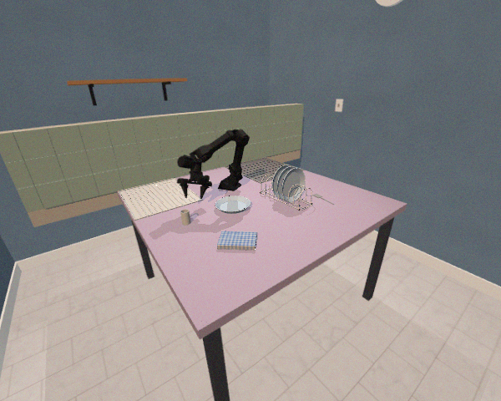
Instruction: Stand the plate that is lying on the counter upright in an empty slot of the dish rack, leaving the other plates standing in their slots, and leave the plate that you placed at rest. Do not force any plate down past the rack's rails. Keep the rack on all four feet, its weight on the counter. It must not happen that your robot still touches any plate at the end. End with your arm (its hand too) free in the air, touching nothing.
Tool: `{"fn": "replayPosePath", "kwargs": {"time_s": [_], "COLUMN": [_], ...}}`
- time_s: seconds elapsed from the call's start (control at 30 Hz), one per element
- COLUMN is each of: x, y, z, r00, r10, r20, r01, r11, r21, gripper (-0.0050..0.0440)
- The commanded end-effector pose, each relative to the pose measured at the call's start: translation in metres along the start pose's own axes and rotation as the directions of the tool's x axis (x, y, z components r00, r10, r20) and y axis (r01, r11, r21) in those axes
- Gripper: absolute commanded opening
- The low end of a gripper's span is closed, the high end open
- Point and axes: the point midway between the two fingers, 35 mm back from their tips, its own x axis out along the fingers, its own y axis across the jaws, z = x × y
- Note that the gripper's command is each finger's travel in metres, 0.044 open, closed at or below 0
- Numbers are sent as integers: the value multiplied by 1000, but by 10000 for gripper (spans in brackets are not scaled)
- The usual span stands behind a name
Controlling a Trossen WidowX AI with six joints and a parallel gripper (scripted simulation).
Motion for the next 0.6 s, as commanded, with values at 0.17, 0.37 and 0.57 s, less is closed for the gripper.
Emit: {"fn": "replayPosePath", "kwargs": {"time_s": [0.17,0.37,0.57], "x": [-8,-12,-20], "y": [37,52,72], "z": [-14,-17,-19], "r00": [992,984,967], "r10": [121,165,221], "r20": [46,74,125], "r01": [-129,-181,-253], "r11": [952,900,790], "r21": [279,397,558], "gripper": [440,440,440]}}
